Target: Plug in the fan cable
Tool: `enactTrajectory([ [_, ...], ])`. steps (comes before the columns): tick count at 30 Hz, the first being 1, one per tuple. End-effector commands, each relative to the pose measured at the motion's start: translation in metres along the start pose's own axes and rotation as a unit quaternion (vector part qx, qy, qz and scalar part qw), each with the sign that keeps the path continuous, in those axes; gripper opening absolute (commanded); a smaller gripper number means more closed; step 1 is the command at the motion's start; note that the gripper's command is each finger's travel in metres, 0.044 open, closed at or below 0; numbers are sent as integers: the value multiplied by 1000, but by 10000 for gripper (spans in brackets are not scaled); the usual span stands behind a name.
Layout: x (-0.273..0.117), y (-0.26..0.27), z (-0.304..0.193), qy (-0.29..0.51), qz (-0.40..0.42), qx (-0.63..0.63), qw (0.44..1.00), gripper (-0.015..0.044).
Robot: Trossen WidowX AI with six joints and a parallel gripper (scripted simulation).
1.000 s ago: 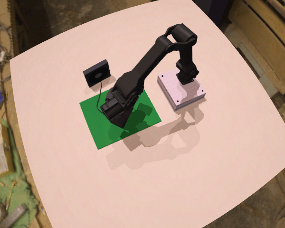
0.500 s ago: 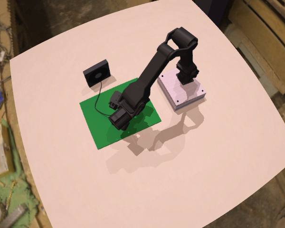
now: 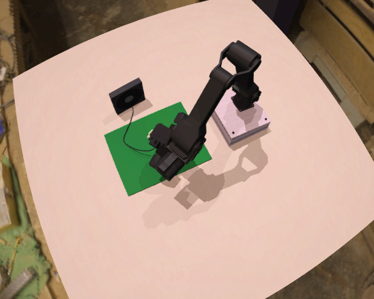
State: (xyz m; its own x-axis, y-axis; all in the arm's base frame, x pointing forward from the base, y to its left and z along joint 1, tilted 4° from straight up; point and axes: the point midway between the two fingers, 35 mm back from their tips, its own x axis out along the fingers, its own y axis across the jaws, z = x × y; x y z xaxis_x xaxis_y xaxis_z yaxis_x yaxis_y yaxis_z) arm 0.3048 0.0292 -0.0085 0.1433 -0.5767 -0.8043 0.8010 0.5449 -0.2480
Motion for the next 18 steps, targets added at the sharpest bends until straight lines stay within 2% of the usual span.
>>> enactTrajectory([
  [1, 1, 0, -1, -30, -3, 3, 1000, 0],
  [18, -3, 1, -6, -156, 8, 19, 988, 0],
])
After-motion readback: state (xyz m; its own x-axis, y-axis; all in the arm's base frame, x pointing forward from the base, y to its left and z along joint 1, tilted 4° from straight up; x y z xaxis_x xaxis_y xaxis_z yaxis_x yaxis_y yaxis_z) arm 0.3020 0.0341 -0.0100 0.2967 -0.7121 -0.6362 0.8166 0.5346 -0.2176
